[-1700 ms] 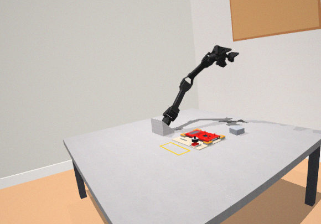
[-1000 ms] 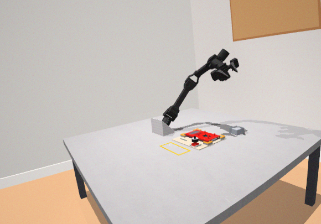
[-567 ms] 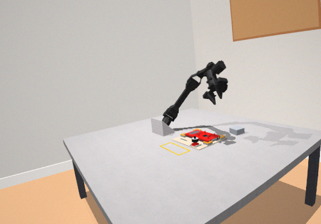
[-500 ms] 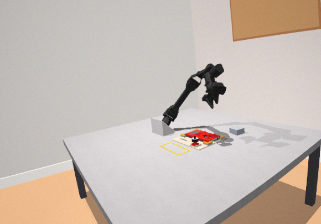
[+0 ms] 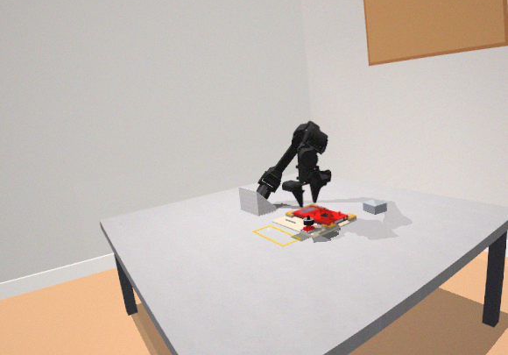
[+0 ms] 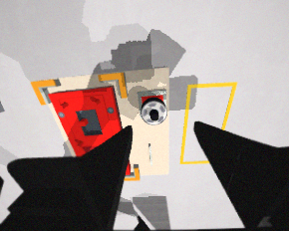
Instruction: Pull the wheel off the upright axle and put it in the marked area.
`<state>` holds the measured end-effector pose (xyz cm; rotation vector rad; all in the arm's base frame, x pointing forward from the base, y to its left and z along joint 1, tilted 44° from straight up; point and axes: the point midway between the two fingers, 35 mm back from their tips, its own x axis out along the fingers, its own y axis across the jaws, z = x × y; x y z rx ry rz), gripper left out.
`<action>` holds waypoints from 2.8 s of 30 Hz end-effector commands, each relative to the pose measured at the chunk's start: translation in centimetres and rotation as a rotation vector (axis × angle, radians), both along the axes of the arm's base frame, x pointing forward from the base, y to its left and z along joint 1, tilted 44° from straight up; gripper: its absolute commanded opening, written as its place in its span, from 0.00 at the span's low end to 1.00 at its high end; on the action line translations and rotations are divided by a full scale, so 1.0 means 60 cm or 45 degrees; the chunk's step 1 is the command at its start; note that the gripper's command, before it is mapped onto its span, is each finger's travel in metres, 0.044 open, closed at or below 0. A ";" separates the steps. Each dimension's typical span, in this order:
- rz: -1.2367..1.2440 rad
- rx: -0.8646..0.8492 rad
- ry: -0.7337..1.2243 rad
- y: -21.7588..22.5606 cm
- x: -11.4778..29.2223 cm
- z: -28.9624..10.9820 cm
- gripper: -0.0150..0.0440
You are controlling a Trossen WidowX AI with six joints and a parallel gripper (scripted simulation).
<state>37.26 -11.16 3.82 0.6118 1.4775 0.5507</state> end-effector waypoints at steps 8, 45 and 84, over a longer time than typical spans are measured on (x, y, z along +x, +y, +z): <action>-0.032 0.014 0.017 0.004 -0.021 0.009 0.76; -0.015 0.012 0.013 0.086 -0.013 -0.076 0.31; -0.021 0.013 0.014 0.071 -0.014 -0.061 0.25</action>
